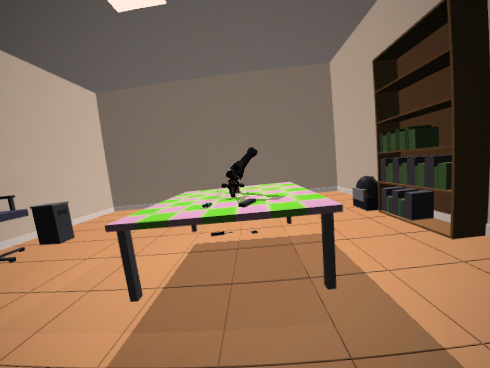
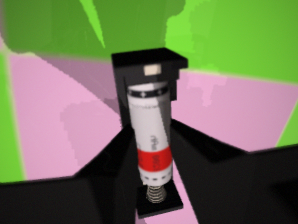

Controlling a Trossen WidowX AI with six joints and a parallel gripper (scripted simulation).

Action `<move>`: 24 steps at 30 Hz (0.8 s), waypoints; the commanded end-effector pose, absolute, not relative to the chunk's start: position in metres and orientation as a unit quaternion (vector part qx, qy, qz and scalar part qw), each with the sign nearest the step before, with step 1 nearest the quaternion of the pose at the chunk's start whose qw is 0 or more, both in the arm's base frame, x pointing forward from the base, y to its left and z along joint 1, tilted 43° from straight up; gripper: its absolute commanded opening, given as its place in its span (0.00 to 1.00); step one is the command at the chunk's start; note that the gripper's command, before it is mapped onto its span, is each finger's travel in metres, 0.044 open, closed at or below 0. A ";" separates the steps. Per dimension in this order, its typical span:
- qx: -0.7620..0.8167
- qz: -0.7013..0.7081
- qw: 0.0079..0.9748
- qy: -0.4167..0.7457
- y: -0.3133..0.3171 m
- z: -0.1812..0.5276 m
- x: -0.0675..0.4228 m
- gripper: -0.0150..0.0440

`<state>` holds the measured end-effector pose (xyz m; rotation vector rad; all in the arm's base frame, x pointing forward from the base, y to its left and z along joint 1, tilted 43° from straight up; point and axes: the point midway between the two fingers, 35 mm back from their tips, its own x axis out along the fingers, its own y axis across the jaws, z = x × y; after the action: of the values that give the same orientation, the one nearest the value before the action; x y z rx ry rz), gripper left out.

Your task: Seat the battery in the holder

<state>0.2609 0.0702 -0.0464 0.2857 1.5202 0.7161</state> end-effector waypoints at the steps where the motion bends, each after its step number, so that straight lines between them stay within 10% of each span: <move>1: 0.128 0.314 0.657 0.673 0.072 -0.046 0.263 0.36; 24: 0.128 0.314 0.658 0.673 0.067 -0.041 0.264 0.53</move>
<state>0.2623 0.0709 -0.0449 0.2926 1.5306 0.7125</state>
